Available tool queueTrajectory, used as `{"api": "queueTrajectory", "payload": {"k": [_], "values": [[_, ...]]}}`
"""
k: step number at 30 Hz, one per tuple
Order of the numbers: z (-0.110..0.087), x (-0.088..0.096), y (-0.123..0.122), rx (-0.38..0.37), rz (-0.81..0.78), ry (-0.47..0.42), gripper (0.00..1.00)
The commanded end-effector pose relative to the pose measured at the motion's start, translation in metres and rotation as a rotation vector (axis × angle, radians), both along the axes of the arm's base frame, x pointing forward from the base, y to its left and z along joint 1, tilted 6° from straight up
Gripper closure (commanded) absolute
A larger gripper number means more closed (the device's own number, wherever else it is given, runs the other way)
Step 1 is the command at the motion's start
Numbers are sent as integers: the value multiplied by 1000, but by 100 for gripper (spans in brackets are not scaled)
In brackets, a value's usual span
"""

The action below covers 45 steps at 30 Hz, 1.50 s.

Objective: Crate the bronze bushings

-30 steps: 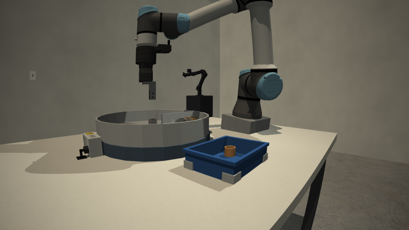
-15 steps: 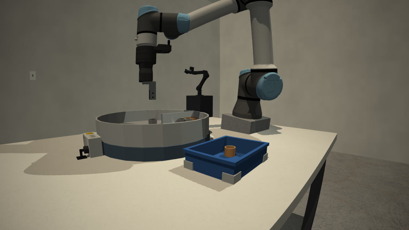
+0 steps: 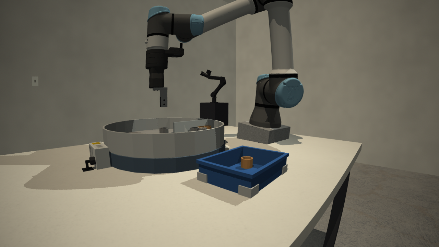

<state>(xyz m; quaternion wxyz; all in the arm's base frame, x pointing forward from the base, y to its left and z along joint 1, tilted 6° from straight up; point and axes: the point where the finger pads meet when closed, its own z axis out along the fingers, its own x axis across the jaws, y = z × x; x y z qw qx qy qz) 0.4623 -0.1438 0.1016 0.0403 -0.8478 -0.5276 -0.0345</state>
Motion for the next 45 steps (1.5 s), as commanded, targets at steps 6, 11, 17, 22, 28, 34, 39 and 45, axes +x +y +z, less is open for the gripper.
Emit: {"api": "queueTrajectory", "payload": {"k": [6, 11, 17, 22, 28, 34, 39, 45], "values": [[1, 0, 0, -1, 0, -1, 58], [1, 0, 0, -1, 0, -1, 58], [1, 0, 0, -1, 0, -1, 58], [1, 0, 0, -1, 0, -1, 58], [1, 0, 0, -1, 0, -1, 58], [-3, -18, 3, -1, 0, -1, 60], [-7, -46, 8, -1, 0, -1, 60], [-7, -46, 8, -1, 0, -1, 60]]}}
